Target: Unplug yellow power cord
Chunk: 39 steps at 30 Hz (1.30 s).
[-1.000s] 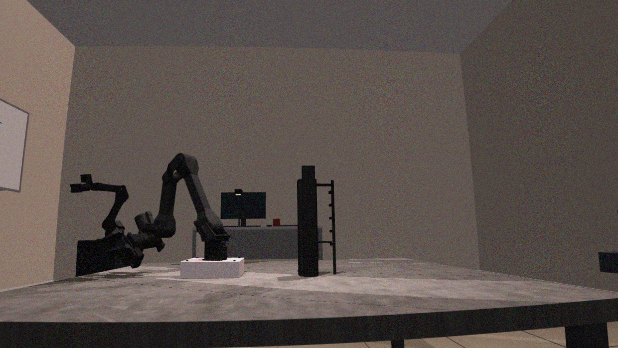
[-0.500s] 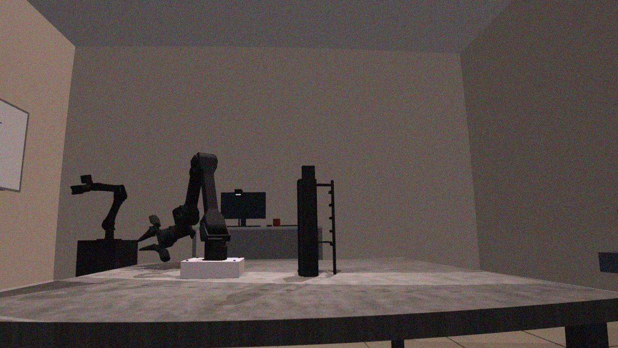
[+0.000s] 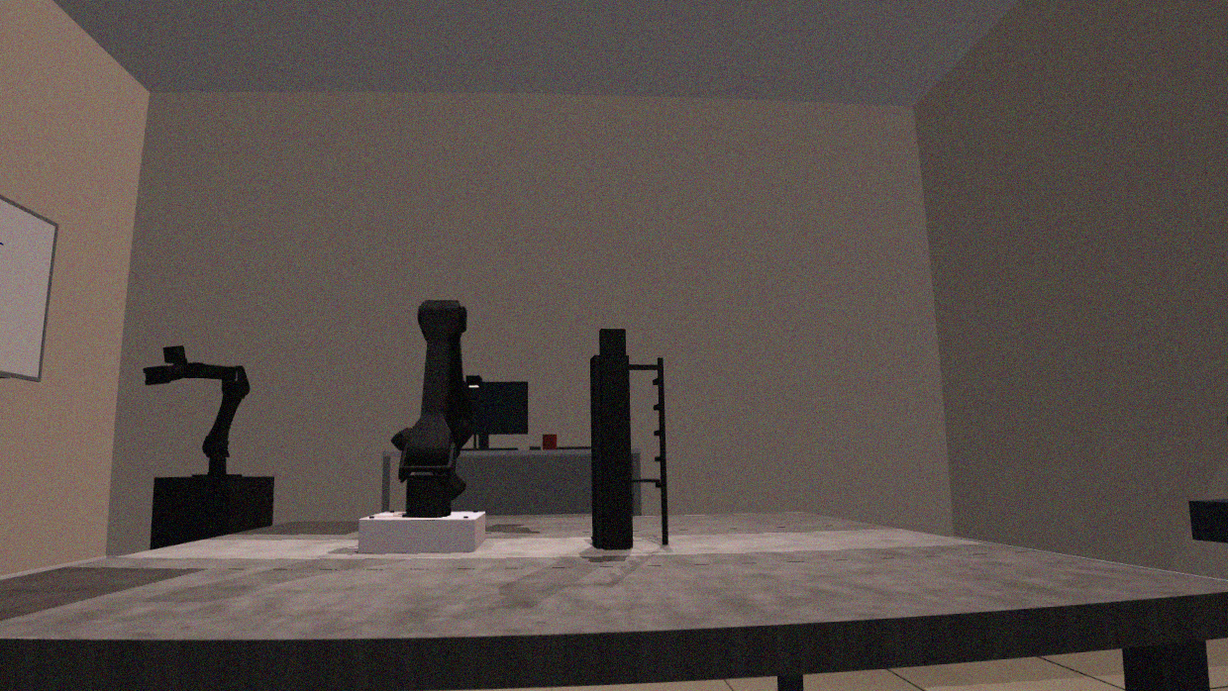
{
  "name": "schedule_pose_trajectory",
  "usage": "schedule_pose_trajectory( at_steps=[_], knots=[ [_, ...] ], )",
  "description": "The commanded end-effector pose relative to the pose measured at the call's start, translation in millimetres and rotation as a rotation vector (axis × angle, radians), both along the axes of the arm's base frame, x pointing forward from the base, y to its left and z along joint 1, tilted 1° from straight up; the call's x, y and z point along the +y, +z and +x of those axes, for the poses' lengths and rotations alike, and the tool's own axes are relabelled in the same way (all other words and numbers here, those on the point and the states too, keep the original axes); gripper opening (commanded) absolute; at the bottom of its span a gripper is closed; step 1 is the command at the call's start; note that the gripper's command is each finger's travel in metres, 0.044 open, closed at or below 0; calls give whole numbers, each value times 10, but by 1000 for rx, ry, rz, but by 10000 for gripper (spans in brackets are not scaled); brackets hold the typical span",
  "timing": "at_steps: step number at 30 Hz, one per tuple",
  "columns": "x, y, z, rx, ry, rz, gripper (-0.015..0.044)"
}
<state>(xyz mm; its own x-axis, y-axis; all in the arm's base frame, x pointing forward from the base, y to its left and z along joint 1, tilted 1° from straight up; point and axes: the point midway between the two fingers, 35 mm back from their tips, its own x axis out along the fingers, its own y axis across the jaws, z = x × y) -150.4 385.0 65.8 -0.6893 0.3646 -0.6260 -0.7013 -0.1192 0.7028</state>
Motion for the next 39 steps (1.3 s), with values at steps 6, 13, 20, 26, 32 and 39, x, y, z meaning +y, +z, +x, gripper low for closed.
schedule_pose_trajectory(
  at_steps=[6,13,20,26,32,39],
  knots=[
    [162,133,1626,-374,-97,103,160],
    [-273,288,2809,-643,-80,49,160],
    [-1104,508,3707,-828,17,-88,160],
    [-2016,751,4154,-889,152,-229,160],
    [-2563,910,4256,-879,243,-302,160],
    [-2555,910,4260,-879,243,-302,160]
  ],
)
